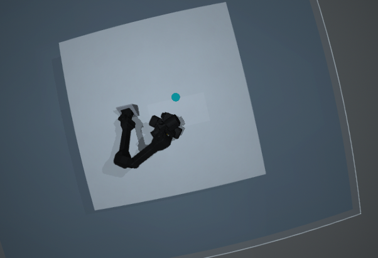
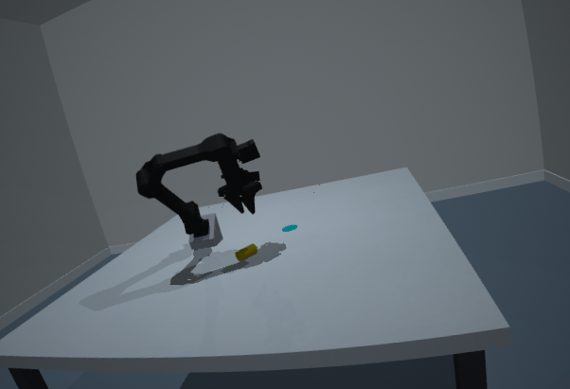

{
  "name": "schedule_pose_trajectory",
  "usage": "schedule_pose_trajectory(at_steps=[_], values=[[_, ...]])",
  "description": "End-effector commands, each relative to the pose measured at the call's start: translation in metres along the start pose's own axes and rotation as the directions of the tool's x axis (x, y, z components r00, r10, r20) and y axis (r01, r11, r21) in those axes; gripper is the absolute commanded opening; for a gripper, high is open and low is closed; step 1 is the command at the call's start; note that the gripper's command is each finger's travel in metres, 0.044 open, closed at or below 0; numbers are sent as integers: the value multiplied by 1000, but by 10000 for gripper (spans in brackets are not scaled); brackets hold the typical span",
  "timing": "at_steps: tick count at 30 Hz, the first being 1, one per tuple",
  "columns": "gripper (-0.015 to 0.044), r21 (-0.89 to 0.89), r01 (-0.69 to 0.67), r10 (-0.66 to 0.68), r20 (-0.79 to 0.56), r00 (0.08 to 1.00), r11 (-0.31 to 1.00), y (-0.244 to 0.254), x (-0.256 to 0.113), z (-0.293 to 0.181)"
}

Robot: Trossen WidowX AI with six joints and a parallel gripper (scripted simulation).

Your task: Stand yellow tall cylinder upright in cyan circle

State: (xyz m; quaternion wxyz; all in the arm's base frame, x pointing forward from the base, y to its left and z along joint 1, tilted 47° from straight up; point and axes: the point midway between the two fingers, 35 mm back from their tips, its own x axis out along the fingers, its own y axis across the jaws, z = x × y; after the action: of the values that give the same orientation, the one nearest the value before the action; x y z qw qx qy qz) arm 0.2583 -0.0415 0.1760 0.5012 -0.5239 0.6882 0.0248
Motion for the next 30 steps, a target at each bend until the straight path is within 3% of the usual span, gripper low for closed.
schedule_pose_trajectory(at_steps=[1,8,18,22,30], values=[[309,13,-31,31,-74,997,999,1,6,-15],[309,16,-45,46,-99,994,999,2,14,-20],[309,17,-40,42,-100,994,999,5,110,-31],[309,17,-38,40,-103,994,999,6,116,-33],[105,17,-38,40,-103,994,999,6,116,-33]])
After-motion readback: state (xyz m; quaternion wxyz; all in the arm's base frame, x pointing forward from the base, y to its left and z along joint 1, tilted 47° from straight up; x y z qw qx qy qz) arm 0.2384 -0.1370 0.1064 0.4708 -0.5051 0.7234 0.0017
